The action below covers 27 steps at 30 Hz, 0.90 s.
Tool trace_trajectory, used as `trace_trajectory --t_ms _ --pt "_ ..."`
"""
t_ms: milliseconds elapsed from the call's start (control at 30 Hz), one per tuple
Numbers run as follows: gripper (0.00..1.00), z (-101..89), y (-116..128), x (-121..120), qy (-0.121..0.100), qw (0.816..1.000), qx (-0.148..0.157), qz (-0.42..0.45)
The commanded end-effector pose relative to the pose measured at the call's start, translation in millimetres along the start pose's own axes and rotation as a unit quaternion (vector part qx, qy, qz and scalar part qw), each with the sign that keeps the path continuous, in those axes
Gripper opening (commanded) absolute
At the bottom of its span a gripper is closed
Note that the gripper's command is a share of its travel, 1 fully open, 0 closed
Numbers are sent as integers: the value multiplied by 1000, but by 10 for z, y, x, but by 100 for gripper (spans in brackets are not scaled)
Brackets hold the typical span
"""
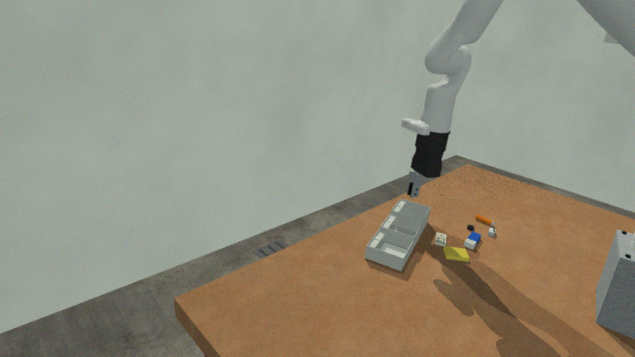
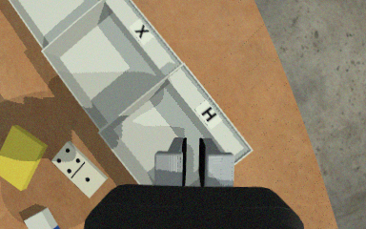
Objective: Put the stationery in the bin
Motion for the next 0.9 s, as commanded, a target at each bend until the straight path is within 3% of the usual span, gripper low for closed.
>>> trace_trajectory --t_ms 0,233,300,600,867 --pt "31 13 -57 -63 -6 997 -5 72" --pt "31 12 -57 -60 -5 970 -6 244" --pt "31 12 -57 -60 -5 970 -6 244" --pt "31 3 -74 -24 -1 898 -4 439" --pt "31 7 -67 -35 -1 901 -7 434"
Point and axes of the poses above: the point where the finger pads meet when closed, its own z axis out along the fingers, its own x axis across the jaws, y = z × x, the point moved 2 cm from there along -z, back along the fingers, and after that the axes turned 12 degrees about -z, right-handed, at the moved point
